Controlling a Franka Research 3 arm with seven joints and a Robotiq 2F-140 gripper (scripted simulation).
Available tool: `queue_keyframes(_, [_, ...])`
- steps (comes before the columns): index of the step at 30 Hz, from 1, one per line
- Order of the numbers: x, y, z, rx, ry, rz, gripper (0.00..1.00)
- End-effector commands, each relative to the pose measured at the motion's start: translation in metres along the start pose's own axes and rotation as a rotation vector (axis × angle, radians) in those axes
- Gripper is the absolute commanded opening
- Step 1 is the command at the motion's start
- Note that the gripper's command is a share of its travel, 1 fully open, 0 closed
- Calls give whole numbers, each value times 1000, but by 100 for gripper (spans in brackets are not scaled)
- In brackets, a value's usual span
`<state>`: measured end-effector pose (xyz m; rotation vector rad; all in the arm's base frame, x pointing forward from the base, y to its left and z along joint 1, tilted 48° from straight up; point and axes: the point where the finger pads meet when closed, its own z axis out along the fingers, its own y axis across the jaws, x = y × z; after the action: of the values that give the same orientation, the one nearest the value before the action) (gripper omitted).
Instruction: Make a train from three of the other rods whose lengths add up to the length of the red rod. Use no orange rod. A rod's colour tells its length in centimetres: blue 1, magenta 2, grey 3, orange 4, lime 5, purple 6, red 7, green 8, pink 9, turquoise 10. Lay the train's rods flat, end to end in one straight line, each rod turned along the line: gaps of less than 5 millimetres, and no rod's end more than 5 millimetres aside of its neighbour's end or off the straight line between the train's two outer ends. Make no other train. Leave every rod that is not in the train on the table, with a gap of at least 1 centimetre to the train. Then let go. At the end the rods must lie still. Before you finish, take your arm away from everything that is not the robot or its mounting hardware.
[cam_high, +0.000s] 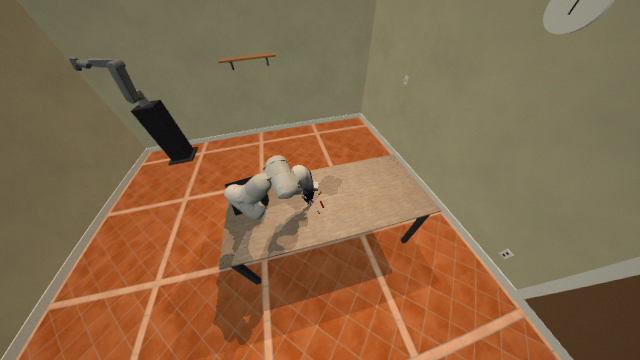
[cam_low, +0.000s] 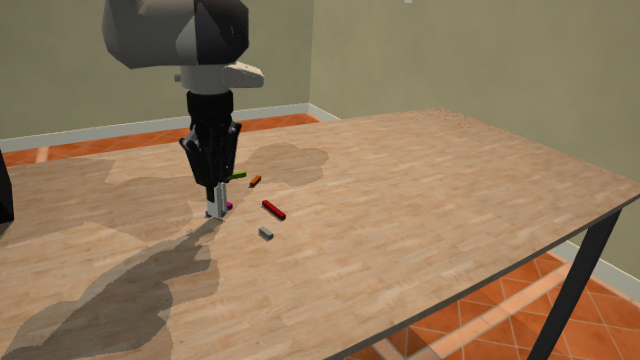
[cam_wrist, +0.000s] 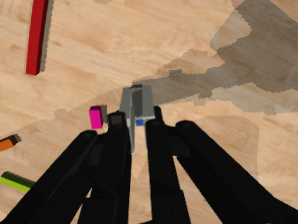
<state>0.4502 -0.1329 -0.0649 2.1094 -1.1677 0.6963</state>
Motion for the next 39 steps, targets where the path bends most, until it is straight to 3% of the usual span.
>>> queue_keyframes(1, [-1, -1, 0, 2, -1, 2, 3])
queue_keyframes(39, [-1, -1, 11, 2, -1, 2, 3])
